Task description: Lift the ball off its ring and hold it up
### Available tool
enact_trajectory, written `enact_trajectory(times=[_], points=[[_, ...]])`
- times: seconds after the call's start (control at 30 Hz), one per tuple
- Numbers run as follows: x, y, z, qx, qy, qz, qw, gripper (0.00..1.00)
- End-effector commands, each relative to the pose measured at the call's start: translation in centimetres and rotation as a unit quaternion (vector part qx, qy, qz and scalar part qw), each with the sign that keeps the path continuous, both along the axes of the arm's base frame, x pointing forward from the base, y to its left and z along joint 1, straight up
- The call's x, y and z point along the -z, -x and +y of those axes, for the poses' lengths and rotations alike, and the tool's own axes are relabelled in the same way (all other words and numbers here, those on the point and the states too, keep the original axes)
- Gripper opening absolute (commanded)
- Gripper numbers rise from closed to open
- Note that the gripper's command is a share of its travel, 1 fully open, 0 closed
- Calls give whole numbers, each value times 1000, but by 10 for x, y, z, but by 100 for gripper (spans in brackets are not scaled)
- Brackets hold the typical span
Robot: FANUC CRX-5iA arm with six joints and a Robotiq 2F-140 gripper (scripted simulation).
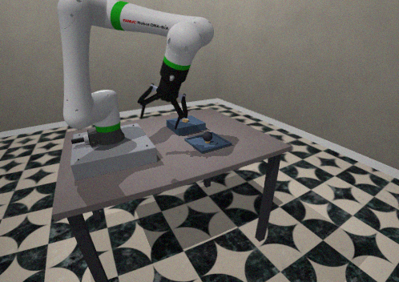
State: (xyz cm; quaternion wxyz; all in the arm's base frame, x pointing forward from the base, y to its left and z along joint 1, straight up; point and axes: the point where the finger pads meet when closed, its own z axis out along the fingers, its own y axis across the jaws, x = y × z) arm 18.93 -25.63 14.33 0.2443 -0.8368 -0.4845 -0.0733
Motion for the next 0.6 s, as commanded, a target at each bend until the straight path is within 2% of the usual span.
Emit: enact_trajectory(times=[0.0, 0.03, 0.1, 0.2, 0.23, 0.57], points=[[18, -38, -4, -34, 40, 3, 999, 100], [18, -39, -4, -35, 41, 3, 999, 100], [27, -62, -3, -55, 63, 0, 996, 100], [28, -64, -3, -57, 65, 0, 996, 100], [36, -90, 1, -80, 87, -6, 993, 100], [57, -167, 23, -144, 147, -34, 978, 100]])
